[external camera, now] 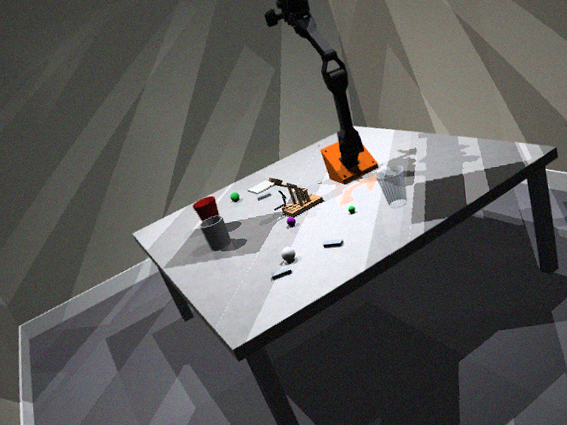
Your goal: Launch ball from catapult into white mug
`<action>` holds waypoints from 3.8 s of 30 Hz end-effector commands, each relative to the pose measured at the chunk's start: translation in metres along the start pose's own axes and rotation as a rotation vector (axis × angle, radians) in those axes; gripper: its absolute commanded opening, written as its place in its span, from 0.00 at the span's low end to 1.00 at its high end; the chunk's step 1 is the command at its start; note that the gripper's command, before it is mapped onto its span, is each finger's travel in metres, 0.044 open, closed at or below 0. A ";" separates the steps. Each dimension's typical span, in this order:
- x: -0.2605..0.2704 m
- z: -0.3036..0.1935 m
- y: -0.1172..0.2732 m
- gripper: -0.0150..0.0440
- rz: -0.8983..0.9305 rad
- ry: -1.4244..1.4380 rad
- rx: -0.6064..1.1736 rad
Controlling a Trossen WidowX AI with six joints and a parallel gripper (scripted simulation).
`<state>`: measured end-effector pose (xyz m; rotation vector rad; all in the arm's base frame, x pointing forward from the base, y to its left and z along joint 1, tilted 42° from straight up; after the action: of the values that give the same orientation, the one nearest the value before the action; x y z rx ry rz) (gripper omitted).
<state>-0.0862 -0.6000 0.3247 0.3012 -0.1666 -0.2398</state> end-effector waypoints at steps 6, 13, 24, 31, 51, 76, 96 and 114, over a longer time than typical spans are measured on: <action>0.029 -0.020 0.004 1.00 0.062 0.022 0.064; 0.092 -0.068 0.022 1.00 0.206 0.098 0.217; 0.169 -0.143 0.072 1.00 0.426 0.268 0.445; 0.200 -0.181 0.106 1.00 0.542 0.361 0.557; 0.267 -0.309 0.273 1.00 0.953 0.682 1.003; 0.210 -0.393 0.512 1.00 1.345 1.077 1.628; 0.198 -0.395 0.532 0.60 1.366 1.113 1.693; 0.198 -0.395 0.532 0.25 1.366 1.113 1.693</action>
<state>0.2928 -0.0514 0.1436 1.8112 0.6097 1.5359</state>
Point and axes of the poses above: the point midway between the two fingers, 35 mm back from their tips, its own y axis back along the fingers, its own x axis across the jaws, z = x × y, the point moved 1 cm from there along y, back along the fingers, and after that the axes turned 15 degrees about -y, right-handed, at the moved point
